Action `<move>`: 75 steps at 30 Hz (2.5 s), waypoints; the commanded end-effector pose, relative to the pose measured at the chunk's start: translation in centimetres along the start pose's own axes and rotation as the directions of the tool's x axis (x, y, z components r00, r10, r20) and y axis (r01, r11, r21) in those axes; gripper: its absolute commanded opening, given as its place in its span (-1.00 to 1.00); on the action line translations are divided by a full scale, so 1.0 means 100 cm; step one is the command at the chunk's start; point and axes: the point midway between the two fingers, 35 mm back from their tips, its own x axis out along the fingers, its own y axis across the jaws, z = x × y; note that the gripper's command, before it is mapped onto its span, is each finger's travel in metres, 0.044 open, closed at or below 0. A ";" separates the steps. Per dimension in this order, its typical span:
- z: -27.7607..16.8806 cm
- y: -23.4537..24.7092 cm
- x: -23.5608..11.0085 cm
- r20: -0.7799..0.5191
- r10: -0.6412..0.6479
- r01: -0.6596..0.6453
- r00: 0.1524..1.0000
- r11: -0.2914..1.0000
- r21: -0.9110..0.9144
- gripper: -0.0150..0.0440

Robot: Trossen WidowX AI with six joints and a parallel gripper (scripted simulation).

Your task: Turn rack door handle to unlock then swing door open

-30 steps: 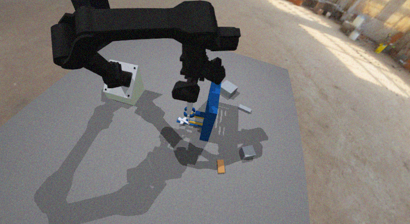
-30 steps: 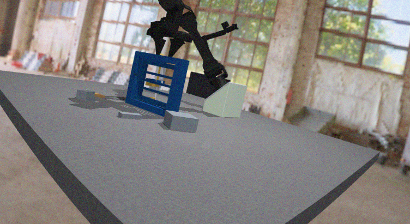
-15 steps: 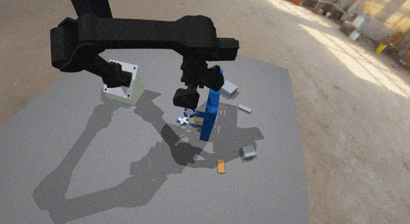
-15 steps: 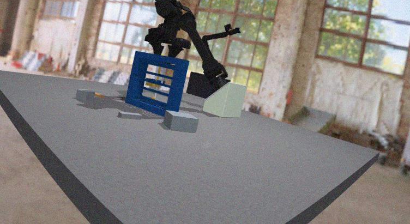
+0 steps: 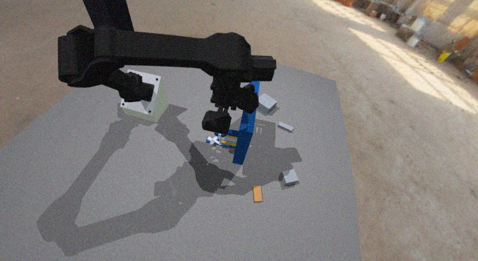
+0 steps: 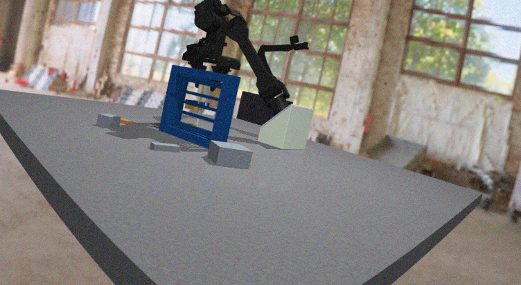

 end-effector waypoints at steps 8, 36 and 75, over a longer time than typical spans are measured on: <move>-0.001 -0.001 0.003 -0.003 -0.005 0.005 1.000 1.000 -0.007 -0.19; -0.001 -0.001 0.004 -0.003 -0.005 0.006 1.000 0.821 0.571 -0.44; -0.001 -0.001 0.004 -0.003 -0.006 0.001 1.000 -0.335 0.942 -0.44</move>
